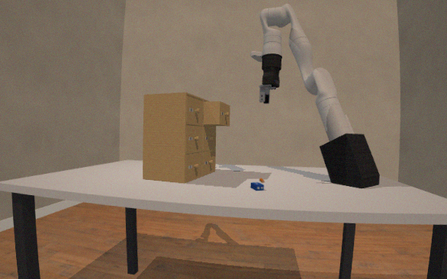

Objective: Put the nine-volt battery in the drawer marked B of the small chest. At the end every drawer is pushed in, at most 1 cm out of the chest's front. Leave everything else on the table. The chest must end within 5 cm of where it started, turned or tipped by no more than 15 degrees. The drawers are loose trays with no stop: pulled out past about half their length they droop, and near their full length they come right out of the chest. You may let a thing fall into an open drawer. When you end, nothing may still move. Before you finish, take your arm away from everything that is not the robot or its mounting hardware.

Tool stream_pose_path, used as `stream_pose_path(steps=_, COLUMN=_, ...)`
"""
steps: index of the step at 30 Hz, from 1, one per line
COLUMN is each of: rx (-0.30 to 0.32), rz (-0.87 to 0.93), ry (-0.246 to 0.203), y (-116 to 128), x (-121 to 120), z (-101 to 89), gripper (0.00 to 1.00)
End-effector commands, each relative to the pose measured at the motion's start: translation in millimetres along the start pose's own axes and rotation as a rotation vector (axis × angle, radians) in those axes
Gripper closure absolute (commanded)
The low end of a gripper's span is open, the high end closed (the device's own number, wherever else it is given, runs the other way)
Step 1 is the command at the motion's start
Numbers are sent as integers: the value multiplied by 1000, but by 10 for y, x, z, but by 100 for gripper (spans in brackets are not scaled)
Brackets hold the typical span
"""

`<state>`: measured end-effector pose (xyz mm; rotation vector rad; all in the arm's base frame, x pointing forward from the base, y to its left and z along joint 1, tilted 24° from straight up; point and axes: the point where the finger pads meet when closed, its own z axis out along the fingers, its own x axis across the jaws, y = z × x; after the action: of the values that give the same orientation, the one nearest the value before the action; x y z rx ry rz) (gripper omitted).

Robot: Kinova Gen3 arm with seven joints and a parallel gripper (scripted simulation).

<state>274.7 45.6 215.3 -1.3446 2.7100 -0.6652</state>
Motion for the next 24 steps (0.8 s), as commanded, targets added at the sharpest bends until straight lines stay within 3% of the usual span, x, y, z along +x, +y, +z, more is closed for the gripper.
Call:
stream_pose_path(steps=1, rx=-18, rz=10, ry=25, y=91, x=-81, z=198, gripper=33)
stream_pose_path(steps=11, rx=-18, rz=178, ry=27, y=229, x=-438, z=731, gripper=33)
stream_pose_path(steps=13, rx=-18, rz=178, ry=27, y=229, x=-438, z=731, gripper=33)
stream_pose_path(steps=24, rx=-16, rz=381, ry=28, y=381, x=-875, z=1366, gripper=33)
